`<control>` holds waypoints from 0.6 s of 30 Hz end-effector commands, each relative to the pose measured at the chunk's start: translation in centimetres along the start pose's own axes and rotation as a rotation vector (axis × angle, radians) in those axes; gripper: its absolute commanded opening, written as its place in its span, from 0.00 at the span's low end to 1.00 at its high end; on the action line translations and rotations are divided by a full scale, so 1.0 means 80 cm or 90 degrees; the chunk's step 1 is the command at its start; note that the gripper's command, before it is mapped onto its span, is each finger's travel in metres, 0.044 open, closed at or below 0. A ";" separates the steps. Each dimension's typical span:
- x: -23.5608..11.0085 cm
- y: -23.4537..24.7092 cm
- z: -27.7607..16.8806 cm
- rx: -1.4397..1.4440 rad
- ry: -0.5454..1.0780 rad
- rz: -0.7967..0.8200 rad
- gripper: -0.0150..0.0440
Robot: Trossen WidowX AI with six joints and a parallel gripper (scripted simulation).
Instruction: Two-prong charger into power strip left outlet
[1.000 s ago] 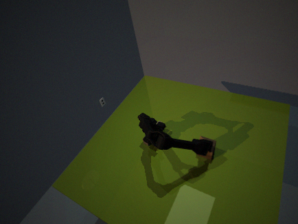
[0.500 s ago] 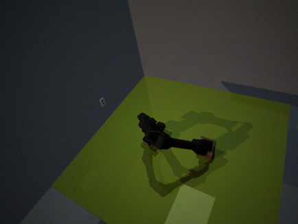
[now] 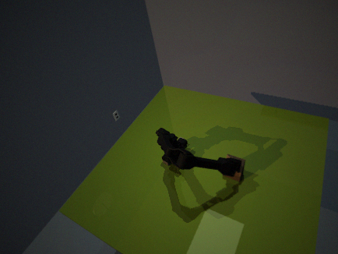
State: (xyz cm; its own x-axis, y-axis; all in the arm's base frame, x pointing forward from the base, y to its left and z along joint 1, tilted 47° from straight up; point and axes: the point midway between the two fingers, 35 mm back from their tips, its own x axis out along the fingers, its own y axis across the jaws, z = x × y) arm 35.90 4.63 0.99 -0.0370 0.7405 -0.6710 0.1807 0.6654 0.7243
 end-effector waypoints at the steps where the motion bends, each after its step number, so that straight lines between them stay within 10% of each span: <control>1: -0.002 0.001 0.006 -0.011 -0.012 0.001 0.25; 18: -0.003 0.001 0.004 -0.010 -0.012 0.000 0.25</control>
State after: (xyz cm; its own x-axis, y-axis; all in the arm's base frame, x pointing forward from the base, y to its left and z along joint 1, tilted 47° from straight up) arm 35.88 4.63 1.00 -0.0342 0.7401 -0.6717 0.1775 0.6659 0.7246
